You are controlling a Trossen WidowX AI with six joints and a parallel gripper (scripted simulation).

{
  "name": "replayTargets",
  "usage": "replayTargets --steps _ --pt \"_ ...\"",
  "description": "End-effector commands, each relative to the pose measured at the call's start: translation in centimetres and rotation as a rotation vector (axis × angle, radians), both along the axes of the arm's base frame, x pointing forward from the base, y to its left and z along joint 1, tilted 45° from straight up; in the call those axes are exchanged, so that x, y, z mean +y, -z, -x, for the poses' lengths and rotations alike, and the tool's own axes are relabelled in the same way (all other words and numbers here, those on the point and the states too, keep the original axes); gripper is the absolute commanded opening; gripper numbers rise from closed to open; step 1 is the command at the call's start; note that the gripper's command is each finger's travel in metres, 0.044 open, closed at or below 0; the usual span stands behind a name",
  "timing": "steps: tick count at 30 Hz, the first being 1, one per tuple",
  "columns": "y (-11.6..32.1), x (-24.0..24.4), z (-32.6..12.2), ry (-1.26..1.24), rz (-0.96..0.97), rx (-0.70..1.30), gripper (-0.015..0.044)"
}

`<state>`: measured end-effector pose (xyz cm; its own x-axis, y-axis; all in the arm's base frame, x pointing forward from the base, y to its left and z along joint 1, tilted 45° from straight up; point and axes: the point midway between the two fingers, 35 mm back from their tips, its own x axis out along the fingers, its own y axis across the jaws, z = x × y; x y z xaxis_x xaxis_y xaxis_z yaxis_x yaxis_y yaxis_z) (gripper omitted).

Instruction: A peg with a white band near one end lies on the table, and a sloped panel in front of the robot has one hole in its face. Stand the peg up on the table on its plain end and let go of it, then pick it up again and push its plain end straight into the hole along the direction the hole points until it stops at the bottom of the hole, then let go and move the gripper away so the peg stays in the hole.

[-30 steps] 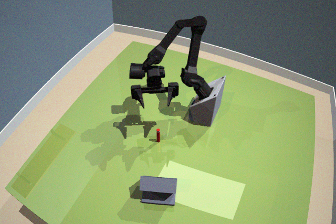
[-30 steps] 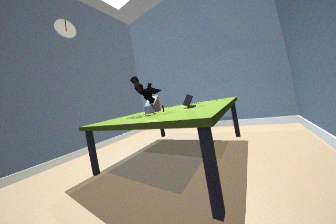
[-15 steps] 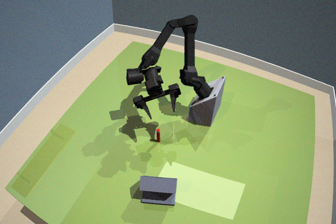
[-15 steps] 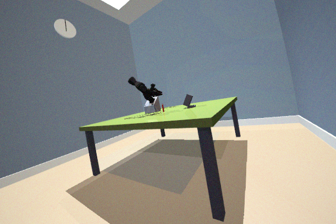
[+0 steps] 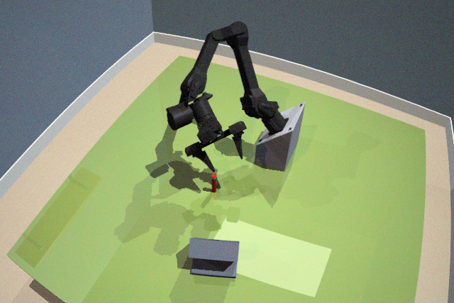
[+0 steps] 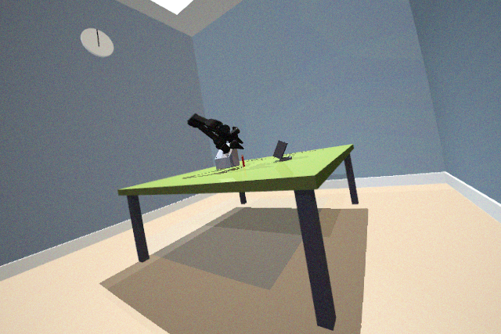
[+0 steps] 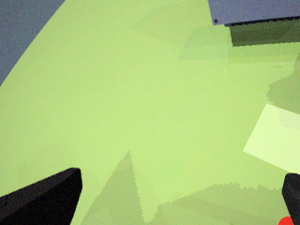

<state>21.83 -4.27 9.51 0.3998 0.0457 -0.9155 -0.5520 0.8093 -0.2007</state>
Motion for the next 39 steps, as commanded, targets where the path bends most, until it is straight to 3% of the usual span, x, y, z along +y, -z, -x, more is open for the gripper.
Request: replayTargets --steps 1,13,25,39 --pt "0.6 -0.5 0.1 0.056 0.081 0.106 0.0440" --pt "1.0 -1.7 -0.1 0.168 0.390 0.304 0.0440" --pt "-0.6 -2.0 -2.1 0.215 0.777 0.321 0.0440" --pt "-0.6 -2.1 -2.3 0.219 0.799 0.315 0.0440"
